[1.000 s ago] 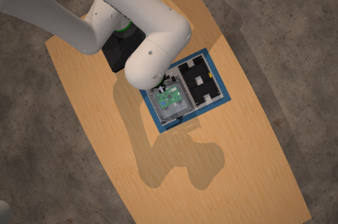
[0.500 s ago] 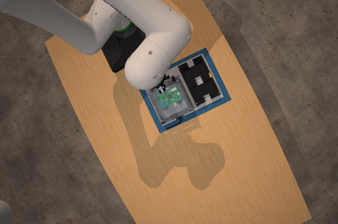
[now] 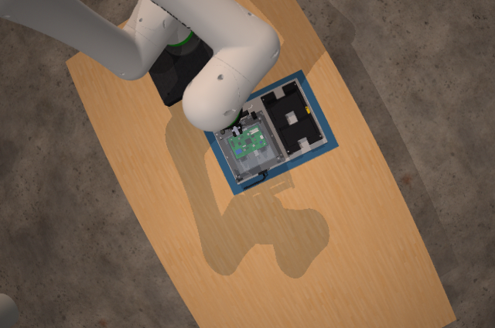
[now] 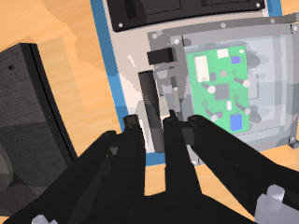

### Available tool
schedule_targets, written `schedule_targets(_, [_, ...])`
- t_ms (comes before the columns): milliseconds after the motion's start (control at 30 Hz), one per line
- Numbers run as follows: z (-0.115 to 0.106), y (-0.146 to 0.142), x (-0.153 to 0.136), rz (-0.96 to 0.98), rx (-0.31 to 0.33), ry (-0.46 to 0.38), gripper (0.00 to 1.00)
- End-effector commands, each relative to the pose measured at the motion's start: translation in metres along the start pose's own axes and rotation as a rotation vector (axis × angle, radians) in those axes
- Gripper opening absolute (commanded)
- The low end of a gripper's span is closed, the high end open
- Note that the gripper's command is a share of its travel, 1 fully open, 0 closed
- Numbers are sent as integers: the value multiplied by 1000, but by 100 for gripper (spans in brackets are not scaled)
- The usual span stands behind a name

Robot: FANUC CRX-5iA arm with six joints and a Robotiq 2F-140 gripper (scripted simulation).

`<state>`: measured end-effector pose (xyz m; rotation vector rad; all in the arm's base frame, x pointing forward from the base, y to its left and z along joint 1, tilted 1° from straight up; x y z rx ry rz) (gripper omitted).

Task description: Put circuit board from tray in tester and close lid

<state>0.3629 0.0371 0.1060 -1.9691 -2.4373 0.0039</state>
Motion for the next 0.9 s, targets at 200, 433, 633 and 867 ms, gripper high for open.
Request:
schedule_targets(200, [2,0,0,0,0,0,0])
schedule_targets(433, [3,0,0,0,0,0,0])
schedule_targets(633, [3,0,0,0,0,0,0])
schedule_targets(867, [3,0,0,0,0,0,0])
Point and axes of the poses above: the point where the finger pads meet when closed, its own z axis out along the fingers, its own y axis across the jaws, x = y × z, the point moved 4 cm from there along -z, back along the fingers, and after that the axes turned 14 degrees about -z, right-handed, at the moved point
